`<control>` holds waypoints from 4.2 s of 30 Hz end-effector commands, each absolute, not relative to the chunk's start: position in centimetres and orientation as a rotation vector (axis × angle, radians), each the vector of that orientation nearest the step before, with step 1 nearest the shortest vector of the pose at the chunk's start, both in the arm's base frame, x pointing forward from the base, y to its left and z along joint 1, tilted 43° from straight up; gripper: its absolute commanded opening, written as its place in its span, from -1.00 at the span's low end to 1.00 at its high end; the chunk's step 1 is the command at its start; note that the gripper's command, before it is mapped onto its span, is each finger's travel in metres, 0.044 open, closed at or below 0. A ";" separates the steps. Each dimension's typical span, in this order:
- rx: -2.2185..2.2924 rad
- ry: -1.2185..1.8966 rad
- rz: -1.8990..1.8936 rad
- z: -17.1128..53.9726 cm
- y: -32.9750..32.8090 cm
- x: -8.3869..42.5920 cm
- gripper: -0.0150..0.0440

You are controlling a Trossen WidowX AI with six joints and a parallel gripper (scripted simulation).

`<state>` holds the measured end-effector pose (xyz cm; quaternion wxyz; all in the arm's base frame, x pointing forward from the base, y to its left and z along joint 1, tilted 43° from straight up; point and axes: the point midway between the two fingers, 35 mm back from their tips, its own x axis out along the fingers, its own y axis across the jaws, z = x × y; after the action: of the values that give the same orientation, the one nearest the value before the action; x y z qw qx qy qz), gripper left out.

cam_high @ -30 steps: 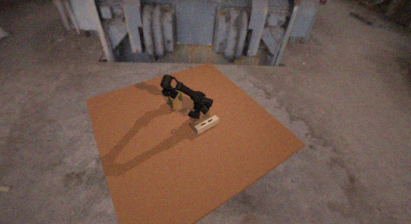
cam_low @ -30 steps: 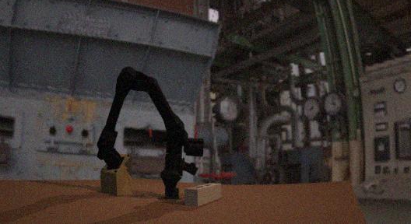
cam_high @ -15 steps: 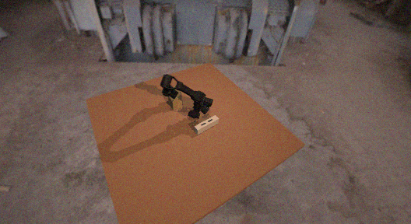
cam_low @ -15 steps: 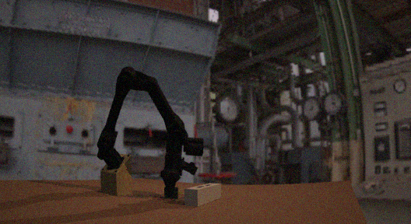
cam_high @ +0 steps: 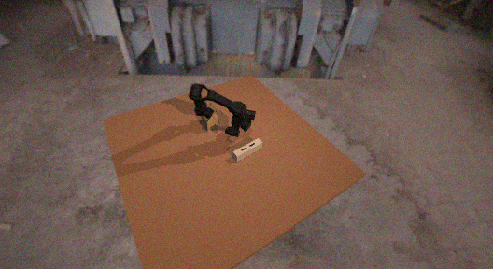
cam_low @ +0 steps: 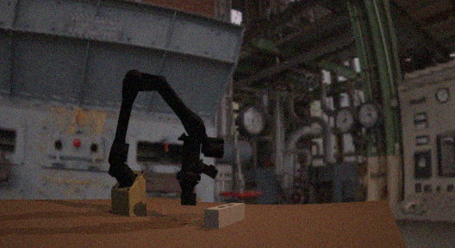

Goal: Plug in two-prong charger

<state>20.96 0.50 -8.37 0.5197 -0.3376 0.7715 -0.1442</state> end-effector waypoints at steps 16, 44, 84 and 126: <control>-0.612 1.768 -0.546 -9.0 -2.4 21.2 -0.49; -0.495 1.709 -0.672 -9.5 -4.7 23.4 -0.49; -0.463 1.691 -0.709 -9.9 -5.7 26.3 -0.49; -0.463 1.690 -0.709 -9.9 -5.9 27.1 -0.49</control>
<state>27.00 -5.84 -9.94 0.5866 -0.1945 0.7246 -0.3051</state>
